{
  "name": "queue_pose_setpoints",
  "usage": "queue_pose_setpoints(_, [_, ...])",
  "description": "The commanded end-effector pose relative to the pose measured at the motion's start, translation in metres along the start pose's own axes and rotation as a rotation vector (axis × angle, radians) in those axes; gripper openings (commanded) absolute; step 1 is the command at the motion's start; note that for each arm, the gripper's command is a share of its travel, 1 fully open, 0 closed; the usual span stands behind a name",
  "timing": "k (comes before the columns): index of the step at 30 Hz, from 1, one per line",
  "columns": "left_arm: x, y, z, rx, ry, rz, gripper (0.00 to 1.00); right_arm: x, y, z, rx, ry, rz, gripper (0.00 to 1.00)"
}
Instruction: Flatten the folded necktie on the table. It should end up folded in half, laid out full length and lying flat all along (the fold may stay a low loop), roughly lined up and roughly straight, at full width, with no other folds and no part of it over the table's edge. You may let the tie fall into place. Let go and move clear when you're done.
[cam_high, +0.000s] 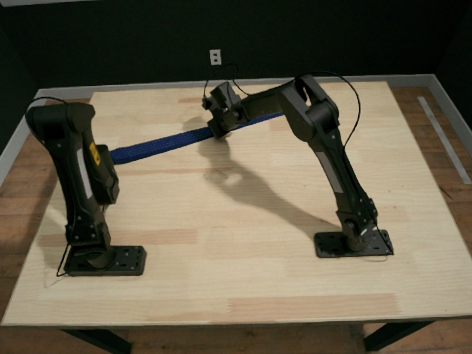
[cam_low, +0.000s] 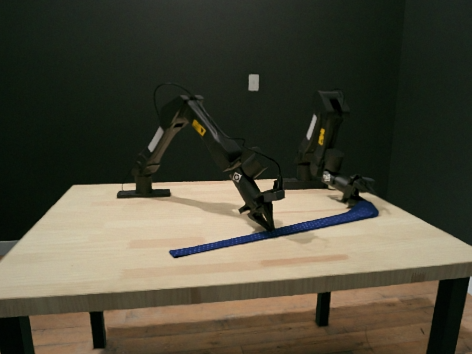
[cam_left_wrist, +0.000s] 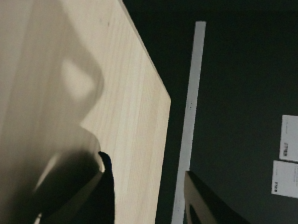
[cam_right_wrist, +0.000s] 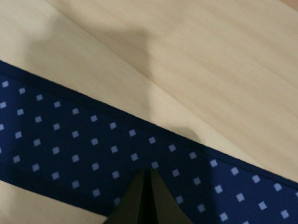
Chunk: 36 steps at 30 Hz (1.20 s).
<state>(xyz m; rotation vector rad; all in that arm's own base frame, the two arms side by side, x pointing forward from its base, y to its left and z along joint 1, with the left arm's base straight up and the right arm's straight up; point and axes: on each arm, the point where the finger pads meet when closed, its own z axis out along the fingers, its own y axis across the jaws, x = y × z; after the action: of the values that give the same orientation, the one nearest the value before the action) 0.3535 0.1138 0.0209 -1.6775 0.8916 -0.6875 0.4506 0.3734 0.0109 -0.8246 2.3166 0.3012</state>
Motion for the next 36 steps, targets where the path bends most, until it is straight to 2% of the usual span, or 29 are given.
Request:
queue_pose_setpoints(1, [-0.003,-0.002,-0.005,0.062,0.015,0.012,0.43,0.004,0.0,0.002,-0.004,0.008,-0.002,0.04])
queue_pose_setpoints(36, [-0.004,0.006,-0.036,0.062,0.015,0.012,0.43,0.004,0.0,0.002,-0.004,0.008,-0.002,0.04])
